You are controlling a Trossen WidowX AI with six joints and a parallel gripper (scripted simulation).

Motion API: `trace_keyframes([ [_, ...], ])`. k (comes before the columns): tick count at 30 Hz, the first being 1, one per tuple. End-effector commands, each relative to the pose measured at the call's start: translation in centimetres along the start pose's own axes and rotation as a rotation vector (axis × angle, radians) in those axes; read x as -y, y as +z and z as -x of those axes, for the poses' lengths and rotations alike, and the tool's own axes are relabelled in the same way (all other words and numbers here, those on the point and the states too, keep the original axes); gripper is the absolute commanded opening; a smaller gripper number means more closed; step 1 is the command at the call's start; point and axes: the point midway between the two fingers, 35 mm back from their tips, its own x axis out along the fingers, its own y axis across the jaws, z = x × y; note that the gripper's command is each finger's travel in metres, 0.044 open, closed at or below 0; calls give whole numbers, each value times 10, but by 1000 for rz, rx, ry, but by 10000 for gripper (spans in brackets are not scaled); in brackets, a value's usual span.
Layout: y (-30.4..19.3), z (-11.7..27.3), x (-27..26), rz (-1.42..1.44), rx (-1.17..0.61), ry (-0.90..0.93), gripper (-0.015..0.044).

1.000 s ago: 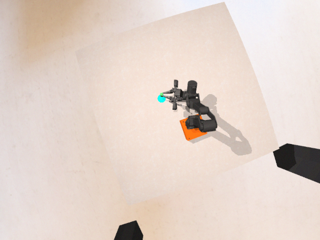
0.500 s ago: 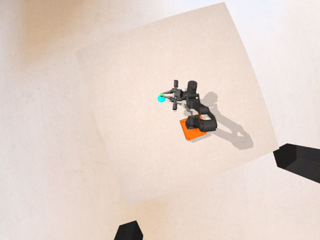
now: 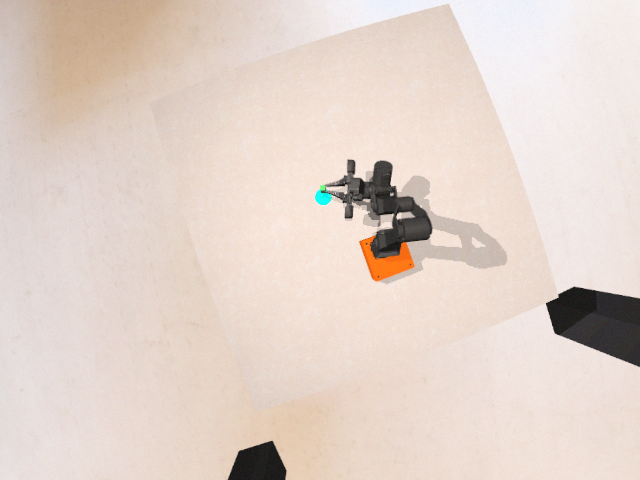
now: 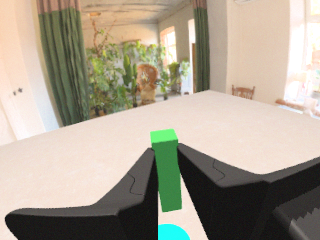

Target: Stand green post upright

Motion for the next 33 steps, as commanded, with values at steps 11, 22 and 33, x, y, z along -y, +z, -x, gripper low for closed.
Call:
trace_keyframes([
  [11, -25, -2, -1, -8, 1, 5, 23],
  [22, -44, -4, -4, -9, 1, 5, 23],
  [33, -63, -4, -9, -10, 1, 5, 23],
])
